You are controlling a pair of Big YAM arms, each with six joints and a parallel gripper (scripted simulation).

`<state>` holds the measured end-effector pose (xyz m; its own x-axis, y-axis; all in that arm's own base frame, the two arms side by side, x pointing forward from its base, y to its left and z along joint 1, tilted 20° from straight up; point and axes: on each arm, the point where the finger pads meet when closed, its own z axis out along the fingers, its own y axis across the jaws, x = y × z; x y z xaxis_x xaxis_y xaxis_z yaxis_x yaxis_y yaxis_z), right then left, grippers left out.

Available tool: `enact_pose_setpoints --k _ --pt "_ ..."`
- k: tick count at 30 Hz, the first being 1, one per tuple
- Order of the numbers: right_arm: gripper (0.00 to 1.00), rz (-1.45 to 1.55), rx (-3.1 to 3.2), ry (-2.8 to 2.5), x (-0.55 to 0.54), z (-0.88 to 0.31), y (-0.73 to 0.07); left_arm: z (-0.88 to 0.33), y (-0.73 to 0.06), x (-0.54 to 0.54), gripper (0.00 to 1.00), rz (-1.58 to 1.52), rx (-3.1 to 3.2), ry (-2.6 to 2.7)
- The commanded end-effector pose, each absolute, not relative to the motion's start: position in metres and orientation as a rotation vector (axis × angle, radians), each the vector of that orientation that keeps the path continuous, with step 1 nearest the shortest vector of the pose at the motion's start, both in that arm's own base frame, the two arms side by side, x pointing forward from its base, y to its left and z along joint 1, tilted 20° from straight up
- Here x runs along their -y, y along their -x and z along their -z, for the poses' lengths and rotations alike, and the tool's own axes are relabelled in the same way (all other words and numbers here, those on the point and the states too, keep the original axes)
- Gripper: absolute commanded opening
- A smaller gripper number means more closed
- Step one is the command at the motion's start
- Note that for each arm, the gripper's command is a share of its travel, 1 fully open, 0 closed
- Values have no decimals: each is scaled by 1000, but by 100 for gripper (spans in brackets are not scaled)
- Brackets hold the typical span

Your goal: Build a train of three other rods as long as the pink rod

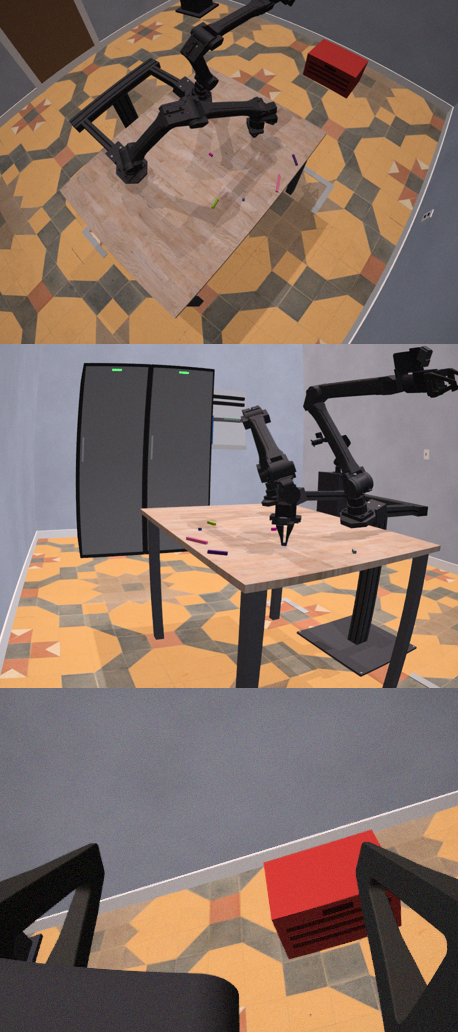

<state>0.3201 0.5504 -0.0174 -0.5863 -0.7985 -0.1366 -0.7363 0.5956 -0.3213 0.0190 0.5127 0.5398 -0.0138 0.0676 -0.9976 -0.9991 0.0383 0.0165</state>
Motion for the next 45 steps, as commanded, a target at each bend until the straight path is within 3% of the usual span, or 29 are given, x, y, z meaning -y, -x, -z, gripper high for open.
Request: enact_pose_setpoints --k 1,8,45 --pt "12 296 -2535 1255 -562 7 -328 -550 -12 -506 100 -1237 -1146 1121" --pt "23 296 -2535 1255 -562 7 -328 -550 -12 -506 100 -1237 -1146 1121" --pt "23 272 -2532 1226 -576 -90 -297 -550 -12 -506 100 -1237 -1146 1121"
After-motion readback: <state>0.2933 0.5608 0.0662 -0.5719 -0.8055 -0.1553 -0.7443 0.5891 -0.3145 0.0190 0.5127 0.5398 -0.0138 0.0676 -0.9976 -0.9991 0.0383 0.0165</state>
